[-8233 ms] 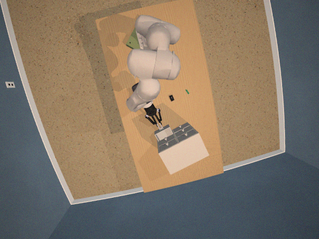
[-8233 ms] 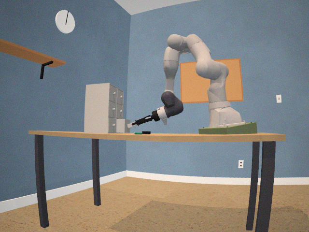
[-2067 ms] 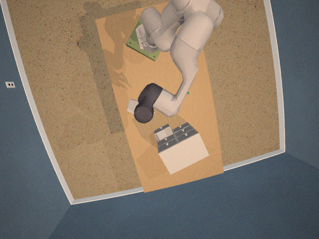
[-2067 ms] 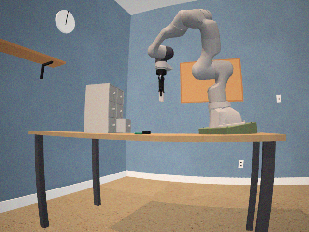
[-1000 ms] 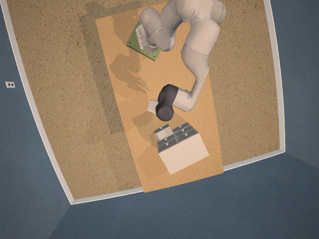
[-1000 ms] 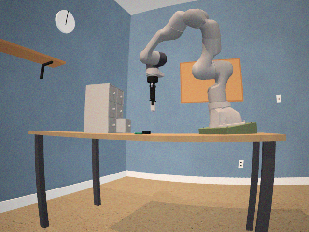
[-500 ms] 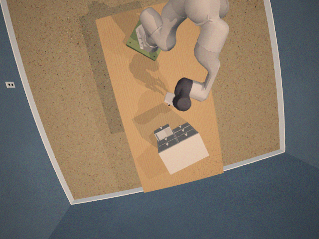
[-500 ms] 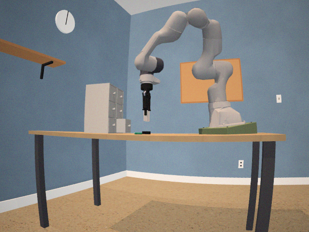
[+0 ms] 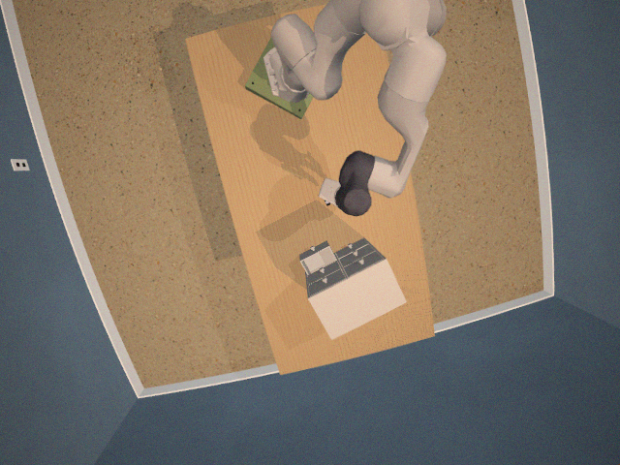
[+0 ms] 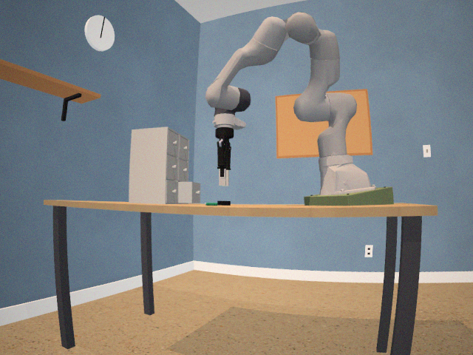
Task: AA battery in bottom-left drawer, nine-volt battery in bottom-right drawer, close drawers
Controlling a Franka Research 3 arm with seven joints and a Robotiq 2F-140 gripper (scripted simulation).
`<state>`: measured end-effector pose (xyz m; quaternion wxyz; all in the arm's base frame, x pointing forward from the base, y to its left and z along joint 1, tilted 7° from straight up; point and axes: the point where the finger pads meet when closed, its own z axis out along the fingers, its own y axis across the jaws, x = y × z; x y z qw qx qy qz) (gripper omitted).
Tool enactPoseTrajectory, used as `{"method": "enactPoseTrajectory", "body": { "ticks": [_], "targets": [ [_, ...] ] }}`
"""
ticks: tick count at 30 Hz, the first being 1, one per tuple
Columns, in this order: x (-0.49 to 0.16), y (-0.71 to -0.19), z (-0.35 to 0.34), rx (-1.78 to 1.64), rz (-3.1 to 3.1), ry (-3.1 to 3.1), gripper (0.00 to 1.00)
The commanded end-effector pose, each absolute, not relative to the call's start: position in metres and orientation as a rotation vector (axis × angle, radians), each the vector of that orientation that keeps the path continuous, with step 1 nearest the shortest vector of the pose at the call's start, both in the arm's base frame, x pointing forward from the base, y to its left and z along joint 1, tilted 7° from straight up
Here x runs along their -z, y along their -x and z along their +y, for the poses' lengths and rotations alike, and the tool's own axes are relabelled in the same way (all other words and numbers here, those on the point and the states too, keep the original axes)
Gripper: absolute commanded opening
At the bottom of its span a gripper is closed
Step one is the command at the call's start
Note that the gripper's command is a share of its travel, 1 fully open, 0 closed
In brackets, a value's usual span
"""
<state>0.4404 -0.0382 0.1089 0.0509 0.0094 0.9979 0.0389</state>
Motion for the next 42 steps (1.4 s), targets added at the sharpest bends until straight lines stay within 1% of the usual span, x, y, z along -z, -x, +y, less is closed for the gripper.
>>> {"method": "enactPoseTrajectory", "body": {
  "ticks": [1,11,26,42],
  "targets": [
    [-0.109,-0.441,-0.039,-0.118,3.035,-0.049,0.26],
    [-0.1,-0.442,-0.038,-0.117,3.036,-0.049,0.26],
    [-0.064,-0.446,-0.036,-0.117,3.036,-0.049,0.26],
    [-0.057,-0.447,-0.035,-0.117,3.036,-0.049,0.26]
  ]
}}
